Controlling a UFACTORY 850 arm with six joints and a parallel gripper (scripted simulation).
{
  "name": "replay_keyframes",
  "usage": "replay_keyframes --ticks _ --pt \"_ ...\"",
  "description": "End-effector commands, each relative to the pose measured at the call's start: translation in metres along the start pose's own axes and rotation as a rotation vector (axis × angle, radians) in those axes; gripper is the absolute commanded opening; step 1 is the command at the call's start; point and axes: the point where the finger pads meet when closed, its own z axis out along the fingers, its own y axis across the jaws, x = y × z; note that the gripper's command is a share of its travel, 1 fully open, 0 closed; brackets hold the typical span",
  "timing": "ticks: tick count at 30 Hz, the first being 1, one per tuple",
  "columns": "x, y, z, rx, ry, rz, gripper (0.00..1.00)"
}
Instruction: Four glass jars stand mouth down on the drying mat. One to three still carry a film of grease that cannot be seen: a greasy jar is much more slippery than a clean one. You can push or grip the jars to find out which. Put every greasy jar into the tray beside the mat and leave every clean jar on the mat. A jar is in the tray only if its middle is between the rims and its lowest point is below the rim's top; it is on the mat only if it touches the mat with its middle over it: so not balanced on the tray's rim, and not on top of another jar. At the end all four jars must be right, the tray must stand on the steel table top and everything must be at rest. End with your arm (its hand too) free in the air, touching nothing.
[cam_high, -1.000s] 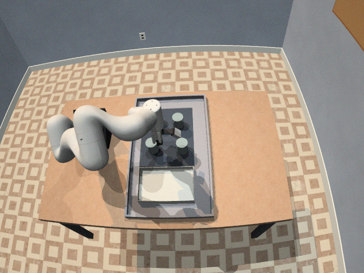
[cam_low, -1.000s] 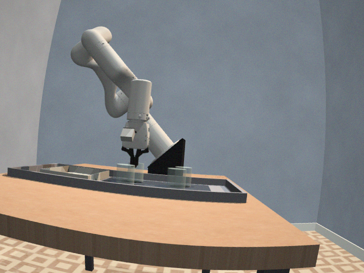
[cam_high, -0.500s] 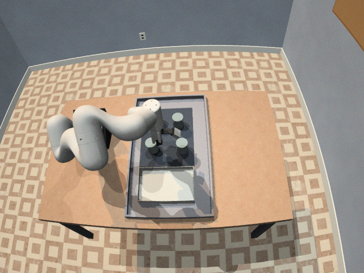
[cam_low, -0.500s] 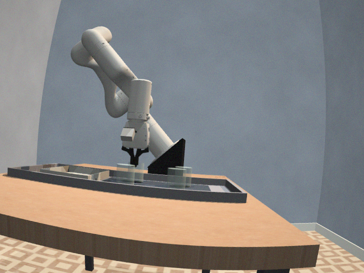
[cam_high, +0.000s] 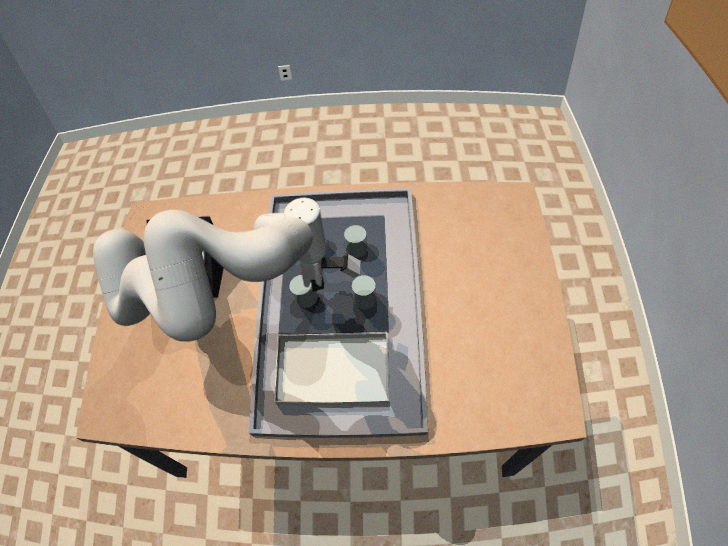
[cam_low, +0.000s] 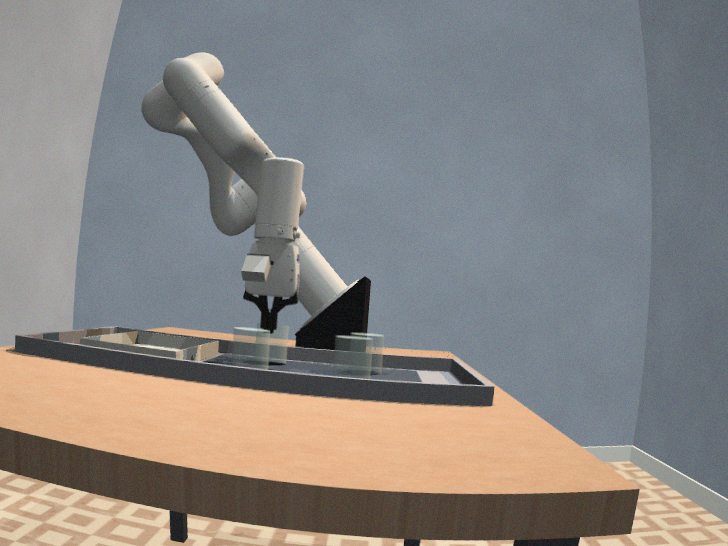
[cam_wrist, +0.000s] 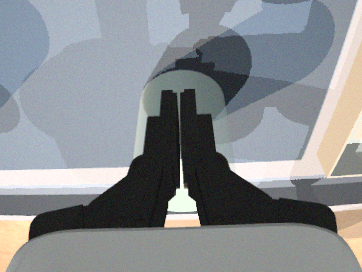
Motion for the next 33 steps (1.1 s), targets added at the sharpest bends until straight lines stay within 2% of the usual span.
replay_keyframes --ticks 1,33 --pt "0.0000 -0.0001 -0.0008 0.000 0.001 0.000 0.00" --pt "0.0014 -0.0001 -0.0020 0.000 0.001 0.000 0.00"
